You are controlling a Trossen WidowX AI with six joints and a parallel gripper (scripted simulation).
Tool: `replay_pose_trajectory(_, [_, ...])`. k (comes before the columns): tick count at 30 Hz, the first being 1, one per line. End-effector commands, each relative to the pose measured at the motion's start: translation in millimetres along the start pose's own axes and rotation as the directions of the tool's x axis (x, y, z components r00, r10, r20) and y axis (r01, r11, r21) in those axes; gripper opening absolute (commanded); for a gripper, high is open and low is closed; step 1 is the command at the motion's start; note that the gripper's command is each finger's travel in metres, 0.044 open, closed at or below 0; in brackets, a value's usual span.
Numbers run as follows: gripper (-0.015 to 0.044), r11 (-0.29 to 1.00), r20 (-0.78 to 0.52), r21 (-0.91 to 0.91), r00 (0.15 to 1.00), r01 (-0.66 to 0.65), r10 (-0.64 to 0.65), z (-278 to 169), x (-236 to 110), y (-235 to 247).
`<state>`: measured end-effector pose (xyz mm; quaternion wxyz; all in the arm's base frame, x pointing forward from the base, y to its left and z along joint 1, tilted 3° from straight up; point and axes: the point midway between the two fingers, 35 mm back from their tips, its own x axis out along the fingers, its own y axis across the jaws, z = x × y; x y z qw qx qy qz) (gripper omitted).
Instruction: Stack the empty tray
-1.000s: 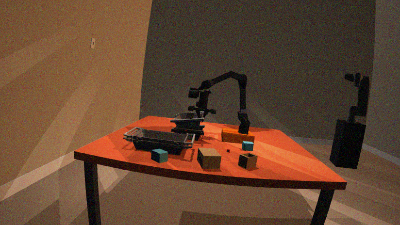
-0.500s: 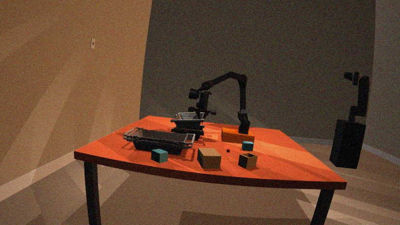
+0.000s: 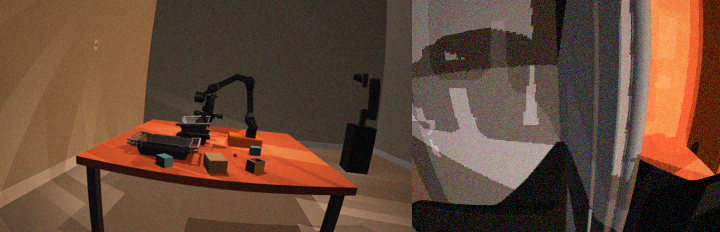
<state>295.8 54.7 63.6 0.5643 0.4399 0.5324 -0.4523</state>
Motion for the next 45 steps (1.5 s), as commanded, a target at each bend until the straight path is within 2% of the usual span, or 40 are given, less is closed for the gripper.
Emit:
replay_pose_trajectory(1, [0.0,1.0,0.0,-0.005,1.0,0.025,-0.025,0,5,-5])
replay_pose_trajectory(37, [0.0,1.0,0.0,0.0,1.0,0.001,-0.001,0,1,0])
replay_pose_trajectory(45, [0.0,1.0,0.0,-0.005,1.0,0.025,-0.025,0,13,-7])
